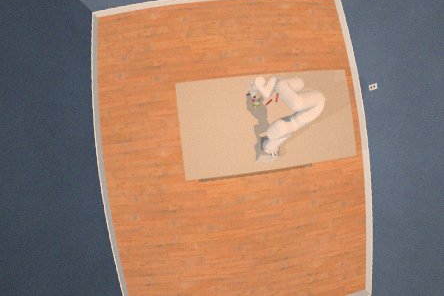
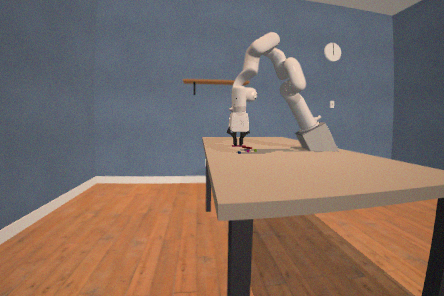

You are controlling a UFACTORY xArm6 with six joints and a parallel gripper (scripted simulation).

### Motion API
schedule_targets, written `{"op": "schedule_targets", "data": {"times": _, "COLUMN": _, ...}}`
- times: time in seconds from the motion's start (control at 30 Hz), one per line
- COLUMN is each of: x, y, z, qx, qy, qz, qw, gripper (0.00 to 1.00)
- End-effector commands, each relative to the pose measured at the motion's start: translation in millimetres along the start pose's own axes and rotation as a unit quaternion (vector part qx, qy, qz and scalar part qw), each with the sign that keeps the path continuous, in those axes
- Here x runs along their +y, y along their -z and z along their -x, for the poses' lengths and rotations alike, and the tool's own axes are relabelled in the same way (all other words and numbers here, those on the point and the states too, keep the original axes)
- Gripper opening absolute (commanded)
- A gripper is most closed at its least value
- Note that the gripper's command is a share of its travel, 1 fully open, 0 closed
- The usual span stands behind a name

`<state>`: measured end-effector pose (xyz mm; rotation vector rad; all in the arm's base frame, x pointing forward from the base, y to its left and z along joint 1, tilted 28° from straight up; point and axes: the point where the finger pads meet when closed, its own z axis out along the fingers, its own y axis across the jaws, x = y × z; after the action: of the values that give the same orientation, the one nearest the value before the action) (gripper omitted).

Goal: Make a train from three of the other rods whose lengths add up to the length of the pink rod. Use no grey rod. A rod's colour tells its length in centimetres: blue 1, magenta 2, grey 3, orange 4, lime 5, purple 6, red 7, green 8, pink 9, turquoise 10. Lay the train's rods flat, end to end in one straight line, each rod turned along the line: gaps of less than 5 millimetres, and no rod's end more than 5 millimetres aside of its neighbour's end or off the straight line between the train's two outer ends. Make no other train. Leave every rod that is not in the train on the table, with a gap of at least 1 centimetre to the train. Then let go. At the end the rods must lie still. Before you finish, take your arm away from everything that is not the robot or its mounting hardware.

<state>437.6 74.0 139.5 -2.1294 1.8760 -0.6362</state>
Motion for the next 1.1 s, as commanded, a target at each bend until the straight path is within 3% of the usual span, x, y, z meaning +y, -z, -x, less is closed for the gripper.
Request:
{"op": "schedule_targets", "data": {"times": 0.0, "x": -1.4, "y": 31.8, "z": -0.7, "qx": -0.001, "qy": 0.0, "qz": 0.002, "qw": 1.0, "gripper": 0.24}}
{"op": "schedule_targets", "data": {"times": 0.4, "x": -1.4, "y": 54.6, "z": -0.8, "qx": -0.001, "qy": 0.0, "qz": 0.002, "qw": 1.0, "gripper": 0.24}}
{"op": "schedule_targets", "data": {"times": 0.43, "x": -1.4, "y": 54.6, "z": -0.8, "qx": -0.001, "qy": 0.0, "qz": 0.002, "qw": 1.0, "gripper": 1.0}}
{"op": "schedule_targets", "data": {"times": 1.07, "x": -1.4, "y": 54.6, "z": -0.8, "qx": -0.001, "qy": 0.0, "qz": 0.002, "qw": 1.0, "gripper": 1.0}}
